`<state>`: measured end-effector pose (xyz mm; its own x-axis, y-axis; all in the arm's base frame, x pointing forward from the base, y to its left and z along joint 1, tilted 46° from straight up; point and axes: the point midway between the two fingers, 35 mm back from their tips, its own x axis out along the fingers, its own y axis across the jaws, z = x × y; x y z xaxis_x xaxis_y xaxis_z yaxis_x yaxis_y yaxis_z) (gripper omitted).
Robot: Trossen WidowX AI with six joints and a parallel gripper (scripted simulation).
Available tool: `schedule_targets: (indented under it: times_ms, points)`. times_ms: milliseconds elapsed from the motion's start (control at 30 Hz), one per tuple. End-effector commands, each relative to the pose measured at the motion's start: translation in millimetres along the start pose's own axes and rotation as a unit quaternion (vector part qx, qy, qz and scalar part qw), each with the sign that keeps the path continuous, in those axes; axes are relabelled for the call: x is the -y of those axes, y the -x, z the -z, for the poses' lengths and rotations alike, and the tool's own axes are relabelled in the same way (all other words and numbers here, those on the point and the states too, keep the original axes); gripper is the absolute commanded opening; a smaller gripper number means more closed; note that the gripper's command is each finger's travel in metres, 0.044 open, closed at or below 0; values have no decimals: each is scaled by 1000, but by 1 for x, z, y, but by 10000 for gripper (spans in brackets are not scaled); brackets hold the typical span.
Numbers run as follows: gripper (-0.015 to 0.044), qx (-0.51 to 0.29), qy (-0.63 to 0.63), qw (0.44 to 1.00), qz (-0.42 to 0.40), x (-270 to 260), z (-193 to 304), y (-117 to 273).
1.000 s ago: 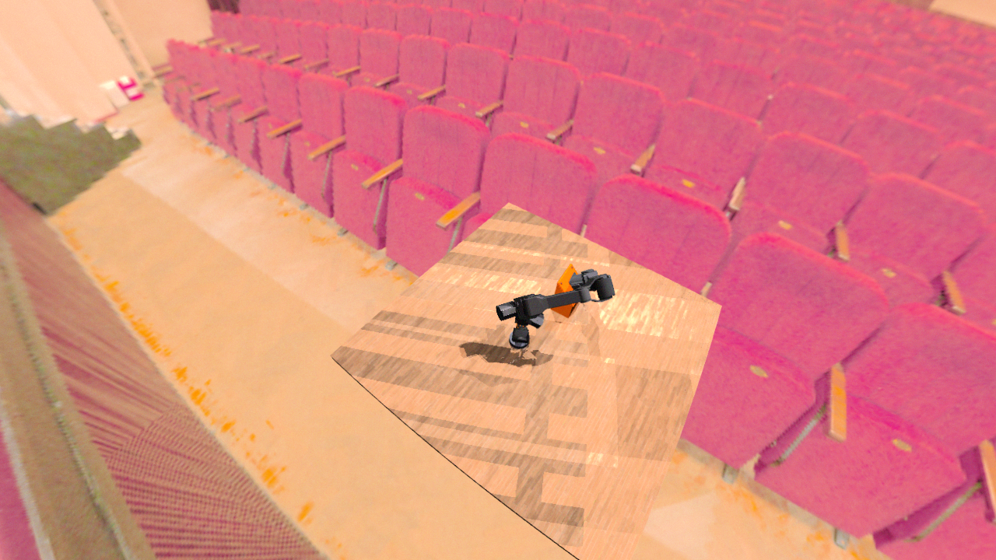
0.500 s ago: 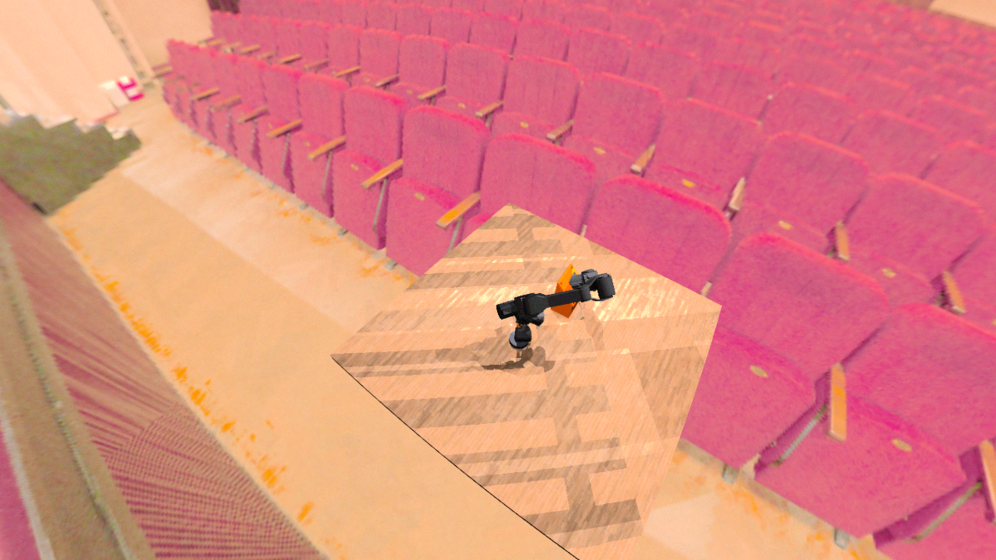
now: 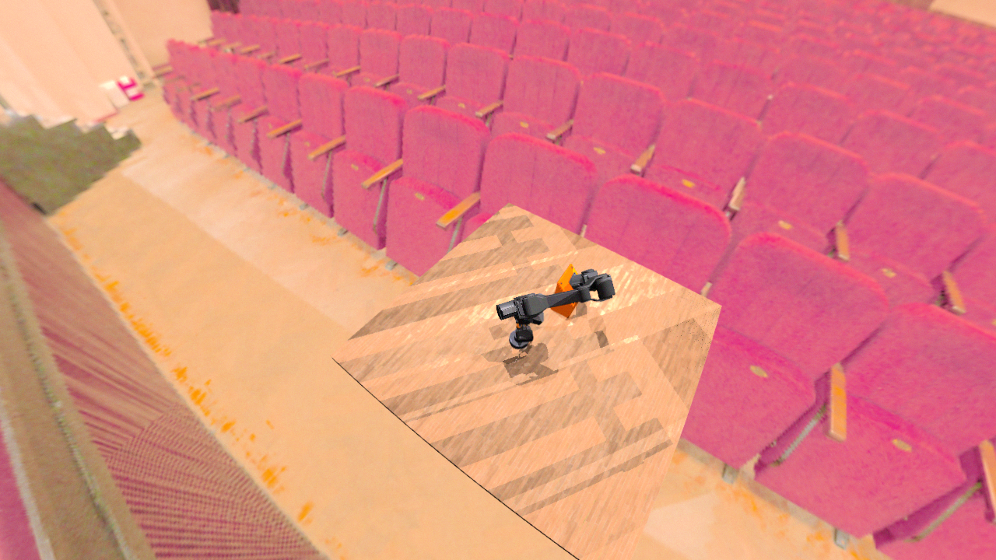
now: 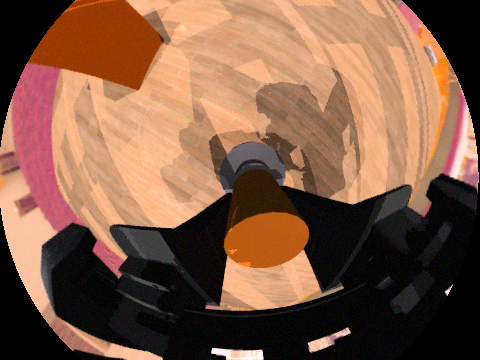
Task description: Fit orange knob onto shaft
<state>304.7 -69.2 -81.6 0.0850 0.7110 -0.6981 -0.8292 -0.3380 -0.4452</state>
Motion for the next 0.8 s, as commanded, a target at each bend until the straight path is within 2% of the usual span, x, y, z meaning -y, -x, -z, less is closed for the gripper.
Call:
schedule_targets:
  times_ms: [0,500,767]
  points:
    - [0,-2,2,1000,0,1,1,-1]
    - [0,-2,2,1000,0,0,1,3]
    - [0,-2,107,994,0,0,2,2]
